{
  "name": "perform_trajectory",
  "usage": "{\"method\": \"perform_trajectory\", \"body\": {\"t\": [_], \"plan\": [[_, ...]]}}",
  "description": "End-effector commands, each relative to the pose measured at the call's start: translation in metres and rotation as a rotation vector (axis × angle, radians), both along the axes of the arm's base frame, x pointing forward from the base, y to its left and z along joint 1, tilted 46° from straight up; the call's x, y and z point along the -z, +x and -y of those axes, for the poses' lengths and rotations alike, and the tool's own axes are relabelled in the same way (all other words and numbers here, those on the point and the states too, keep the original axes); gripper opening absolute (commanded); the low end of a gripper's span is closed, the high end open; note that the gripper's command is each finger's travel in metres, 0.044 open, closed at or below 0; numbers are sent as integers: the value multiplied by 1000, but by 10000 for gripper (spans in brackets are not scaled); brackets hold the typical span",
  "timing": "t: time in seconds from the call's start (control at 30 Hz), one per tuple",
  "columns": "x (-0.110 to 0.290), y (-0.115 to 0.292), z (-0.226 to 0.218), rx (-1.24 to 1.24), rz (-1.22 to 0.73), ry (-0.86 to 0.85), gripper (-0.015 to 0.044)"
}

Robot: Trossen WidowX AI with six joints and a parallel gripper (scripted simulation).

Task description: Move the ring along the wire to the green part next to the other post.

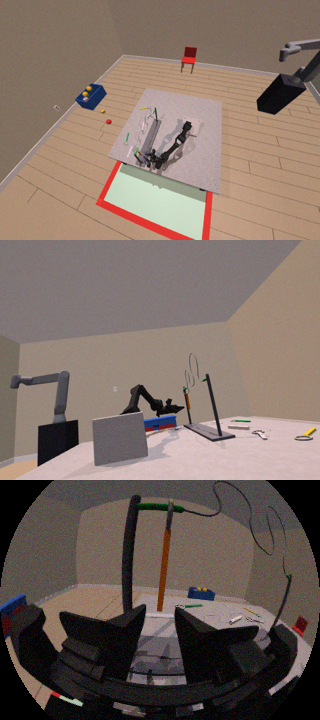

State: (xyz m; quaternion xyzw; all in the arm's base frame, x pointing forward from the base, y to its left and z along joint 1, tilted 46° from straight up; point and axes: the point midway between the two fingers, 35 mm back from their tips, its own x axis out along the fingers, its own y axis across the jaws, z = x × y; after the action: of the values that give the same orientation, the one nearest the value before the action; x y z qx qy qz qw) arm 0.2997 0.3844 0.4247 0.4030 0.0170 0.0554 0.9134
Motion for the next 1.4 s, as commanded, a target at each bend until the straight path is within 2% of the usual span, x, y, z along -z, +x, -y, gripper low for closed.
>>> {"method": "perform_trajectory", "body": {"t": [0.0,1.37], "plan": [[0,8,-3,-2,-2,2,160],[-1,70,-9,-2,3,1,160]]}}
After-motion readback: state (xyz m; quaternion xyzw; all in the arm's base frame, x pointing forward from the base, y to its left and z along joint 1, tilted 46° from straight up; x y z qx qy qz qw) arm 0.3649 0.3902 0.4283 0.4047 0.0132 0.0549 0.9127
